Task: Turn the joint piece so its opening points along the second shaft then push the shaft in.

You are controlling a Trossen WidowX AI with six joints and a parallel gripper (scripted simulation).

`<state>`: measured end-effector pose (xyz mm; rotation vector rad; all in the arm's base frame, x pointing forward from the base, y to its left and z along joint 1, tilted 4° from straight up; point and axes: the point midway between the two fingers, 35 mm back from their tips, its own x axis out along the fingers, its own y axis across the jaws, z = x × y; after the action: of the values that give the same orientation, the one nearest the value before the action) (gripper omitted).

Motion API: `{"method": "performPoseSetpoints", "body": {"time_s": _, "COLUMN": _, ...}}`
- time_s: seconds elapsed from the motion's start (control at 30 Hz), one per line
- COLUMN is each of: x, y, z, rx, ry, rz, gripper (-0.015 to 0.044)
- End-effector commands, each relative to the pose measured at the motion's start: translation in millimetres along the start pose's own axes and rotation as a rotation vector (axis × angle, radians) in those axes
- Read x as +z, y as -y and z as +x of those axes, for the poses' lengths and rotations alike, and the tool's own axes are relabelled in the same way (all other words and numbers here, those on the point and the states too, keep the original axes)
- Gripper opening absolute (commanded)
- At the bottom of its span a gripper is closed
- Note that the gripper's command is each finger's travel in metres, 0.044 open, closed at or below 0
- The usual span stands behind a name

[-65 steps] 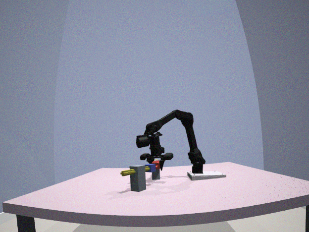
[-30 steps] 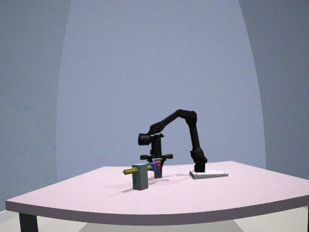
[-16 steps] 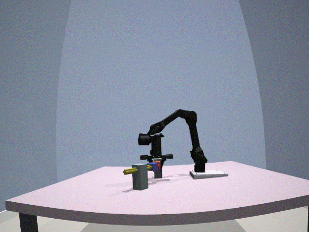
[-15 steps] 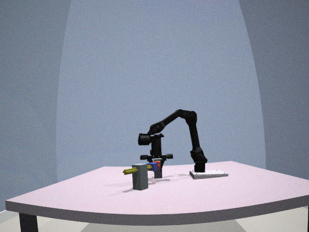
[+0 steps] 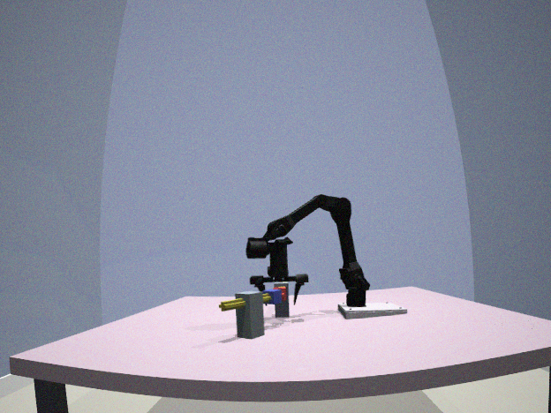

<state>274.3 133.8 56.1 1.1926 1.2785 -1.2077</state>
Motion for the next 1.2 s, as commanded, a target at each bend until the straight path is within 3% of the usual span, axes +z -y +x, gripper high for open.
{"method": "performPoseSetpoints", "body": {"time_s": 0.0, "x": 0.1, "y": -0.1, "z": 0.0, "rx": 0.000, "ry": 0.001, "rz": 0.001, "gripper": 0.0440}}
{"method": "performPoseSetpoints", "body": {"time_s": 0.13, "x": -0.4, "y": 0.0, "z": -2.0, "rx": -0.002, "ry": 0.022, "rz": 0.002, "gripper": 0.0440}}
{"method": "performPoseSetpoints", "body": {"time_s": 0.43, "x": -5.2, "y": 1.3, "z": -28.6, "rx": 0.011, "ry": 0.258, "rz": -0.001, "gripper": 0.0440}}
{"method": "performPoseSetpoints", "body": {"time_s": 0.67, "x": -5.5, "y": 0.9, "z": -30.8, "rx": 0.009, "ry": 0.254, "rz": -0.024, "gripper": 0.0440}}
{"method": "performPoseSetpoints", "body": {"time_s": 1.17, "x": -9.3, "y": -4.3, "z": -81.5, "rx": -0.003, "ry": 0.178, "rz": -0.528, "gripper": 0.0440}}
